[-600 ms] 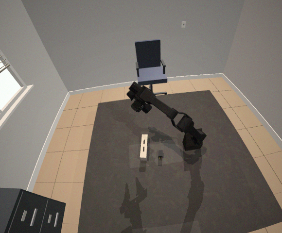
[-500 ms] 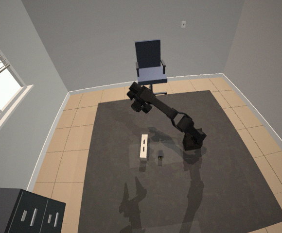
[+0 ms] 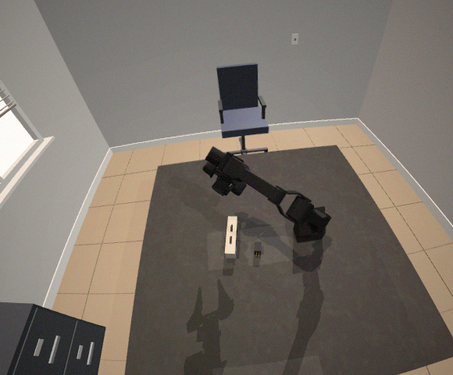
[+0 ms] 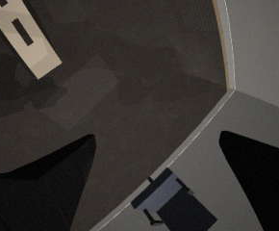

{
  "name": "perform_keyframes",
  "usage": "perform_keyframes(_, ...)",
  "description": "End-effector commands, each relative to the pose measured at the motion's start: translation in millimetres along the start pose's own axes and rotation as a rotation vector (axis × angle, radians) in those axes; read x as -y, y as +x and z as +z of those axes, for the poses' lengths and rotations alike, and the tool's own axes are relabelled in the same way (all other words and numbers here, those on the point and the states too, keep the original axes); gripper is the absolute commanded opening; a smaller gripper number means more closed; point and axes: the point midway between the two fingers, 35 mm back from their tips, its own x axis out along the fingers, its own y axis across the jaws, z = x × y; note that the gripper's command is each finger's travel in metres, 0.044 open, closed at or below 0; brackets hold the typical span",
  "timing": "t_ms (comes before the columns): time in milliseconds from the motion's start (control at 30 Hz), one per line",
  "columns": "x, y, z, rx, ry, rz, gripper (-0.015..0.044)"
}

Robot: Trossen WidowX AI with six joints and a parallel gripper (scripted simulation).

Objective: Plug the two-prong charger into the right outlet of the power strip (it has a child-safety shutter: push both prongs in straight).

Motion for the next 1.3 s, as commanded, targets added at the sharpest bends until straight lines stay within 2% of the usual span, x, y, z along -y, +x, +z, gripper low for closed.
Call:
perform_keyframes(0, -15, 3, 14, 0.016, -0.032, 0.032, 0.044)
perform_keyframes(600, -94, 17, 67, 0.08, -0.169, 0.185, 0.044)
perform_keyframes(1267, -192, 20, 105, 0.147, -0.307, 0.352, 0.044)
